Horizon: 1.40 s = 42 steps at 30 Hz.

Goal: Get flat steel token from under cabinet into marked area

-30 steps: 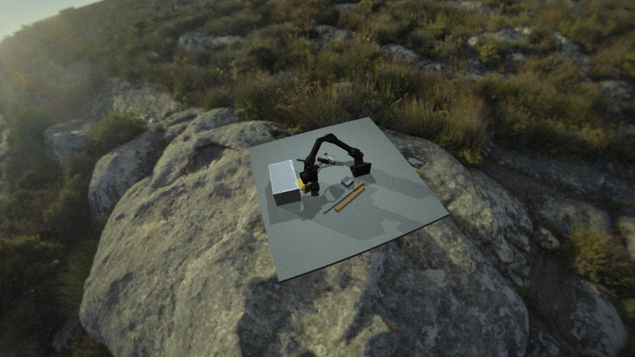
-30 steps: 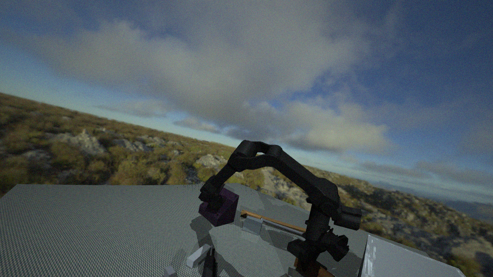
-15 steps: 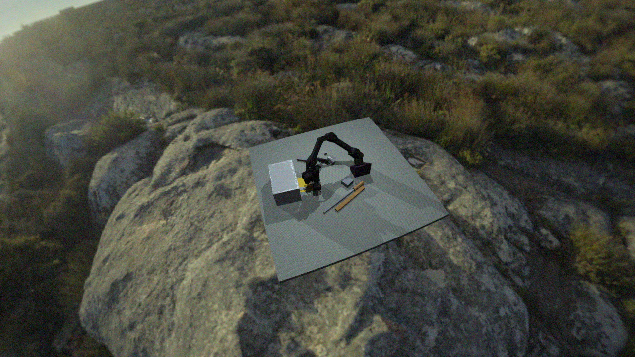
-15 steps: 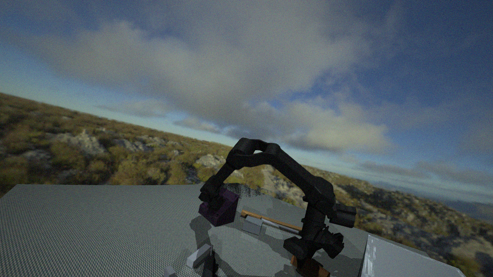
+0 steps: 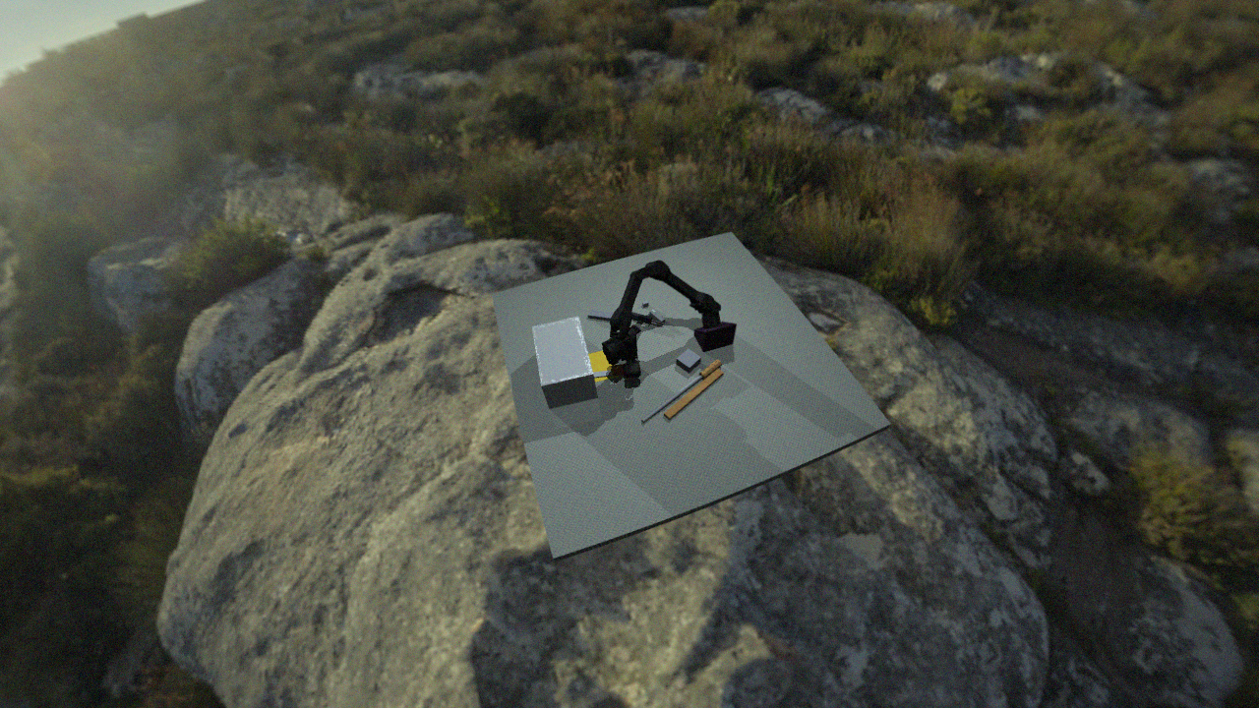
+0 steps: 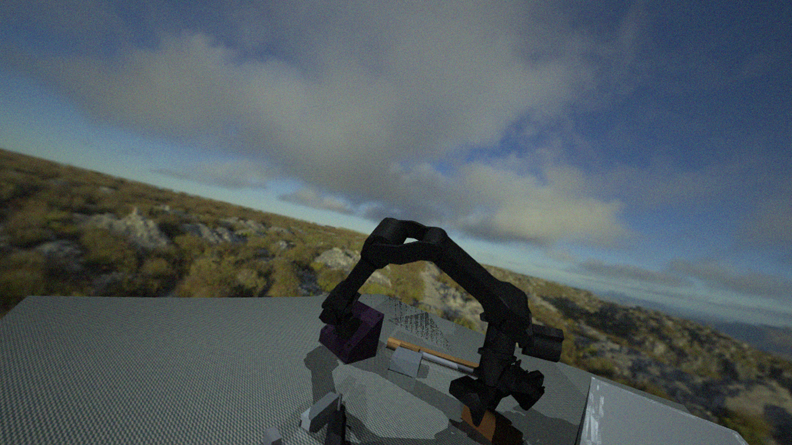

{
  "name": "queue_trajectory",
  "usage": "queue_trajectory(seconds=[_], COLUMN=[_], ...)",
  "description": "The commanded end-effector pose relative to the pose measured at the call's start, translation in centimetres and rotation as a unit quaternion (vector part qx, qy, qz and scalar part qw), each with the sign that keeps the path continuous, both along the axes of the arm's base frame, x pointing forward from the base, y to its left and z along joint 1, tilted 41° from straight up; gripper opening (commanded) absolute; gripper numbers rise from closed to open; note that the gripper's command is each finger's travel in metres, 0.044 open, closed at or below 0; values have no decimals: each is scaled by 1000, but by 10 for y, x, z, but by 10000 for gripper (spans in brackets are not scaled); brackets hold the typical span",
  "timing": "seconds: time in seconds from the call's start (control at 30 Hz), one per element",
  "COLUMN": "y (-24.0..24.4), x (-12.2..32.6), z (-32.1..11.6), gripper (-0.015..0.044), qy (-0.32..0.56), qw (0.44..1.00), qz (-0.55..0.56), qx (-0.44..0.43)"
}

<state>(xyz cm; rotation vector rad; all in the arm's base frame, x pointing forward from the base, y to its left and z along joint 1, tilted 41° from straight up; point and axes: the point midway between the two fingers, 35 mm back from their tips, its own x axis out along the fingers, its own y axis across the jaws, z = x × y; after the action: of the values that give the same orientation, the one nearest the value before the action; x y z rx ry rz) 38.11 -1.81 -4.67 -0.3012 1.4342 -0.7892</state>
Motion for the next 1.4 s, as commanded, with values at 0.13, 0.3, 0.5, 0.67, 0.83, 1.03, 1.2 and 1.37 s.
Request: queue_trajectory(seconds=[0.13, 0.3, 0.5, 0.67, 0.83, 1.03, 1.2, 1.37], y=[3, 4, 6, 8, 9, 11, 13, 14], x=[-11, -16, -22, -27, -32, -38, -44, -49], z=[-3, -4, -5, -6, -7, -8, -9, -10], gripper=[0, 0, 0, 0, 0, 0, 0, 0], qy=[1, 1, 2, 2, 2, 2, 2, 3], qw=[1000, 1000, 1000, 1000, 1000, 1000, 1000, 1000], qz=[-1, -1, -1, -1, -1, -1, -1, -1], qx=[0, 0, 0, 0, 0, 0, 0, 0])
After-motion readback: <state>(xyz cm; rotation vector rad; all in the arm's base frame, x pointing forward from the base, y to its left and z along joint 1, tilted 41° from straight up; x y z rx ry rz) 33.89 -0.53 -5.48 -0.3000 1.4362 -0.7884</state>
